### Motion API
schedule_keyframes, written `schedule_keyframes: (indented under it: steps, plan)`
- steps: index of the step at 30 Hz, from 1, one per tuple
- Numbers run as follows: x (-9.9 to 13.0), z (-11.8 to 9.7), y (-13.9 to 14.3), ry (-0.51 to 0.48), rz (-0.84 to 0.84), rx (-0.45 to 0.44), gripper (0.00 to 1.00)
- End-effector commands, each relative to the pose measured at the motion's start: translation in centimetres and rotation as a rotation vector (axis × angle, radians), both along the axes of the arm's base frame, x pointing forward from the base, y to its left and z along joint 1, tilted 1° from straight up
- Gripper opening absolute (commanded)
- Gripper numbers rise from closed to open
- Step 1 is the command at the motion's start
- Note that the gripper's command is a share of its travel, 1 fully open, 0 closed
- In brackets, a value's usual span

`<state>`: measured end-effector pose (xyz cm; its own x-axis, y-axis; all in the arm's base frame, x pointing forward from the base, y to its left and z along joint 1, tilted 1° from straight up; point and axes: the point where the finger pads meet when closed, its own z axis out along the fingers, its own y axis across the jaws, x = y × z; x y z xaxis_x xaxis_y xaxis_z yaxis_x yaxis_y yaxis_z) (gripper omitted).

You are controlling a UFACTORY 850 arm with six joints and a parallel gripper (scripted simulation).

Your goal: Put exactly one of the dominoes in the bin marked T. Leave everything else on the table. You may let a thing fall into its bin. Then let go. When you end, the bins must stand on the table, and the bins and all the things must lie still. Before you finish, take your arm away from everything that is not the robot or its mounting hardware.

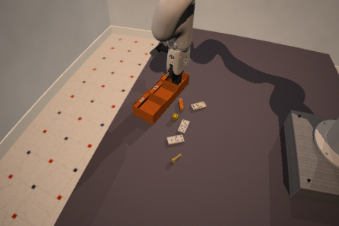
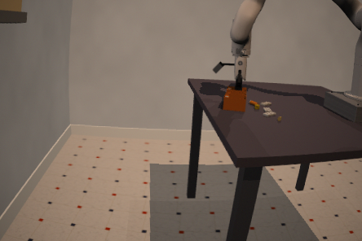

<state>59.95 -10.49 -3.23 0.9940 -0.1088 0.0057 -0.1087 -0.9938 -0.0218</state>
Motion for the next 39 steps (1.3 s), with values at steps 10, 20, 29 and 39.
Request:
schedule_keyframes:
  steps: [10,20,29,39]
  plan:
    - [0.1,0.1,0.0,-0.002,0.0,0.0,0.07]
    - [0.1,0.1,0.0,-0.002,0.0,0.0,0.07]
    - [0.1,0.7,0.0,-0.002,0.0,0.0,0.07]
    - [0.1,1.8,-0.1,-0.002,0.0,0.0,0.07]
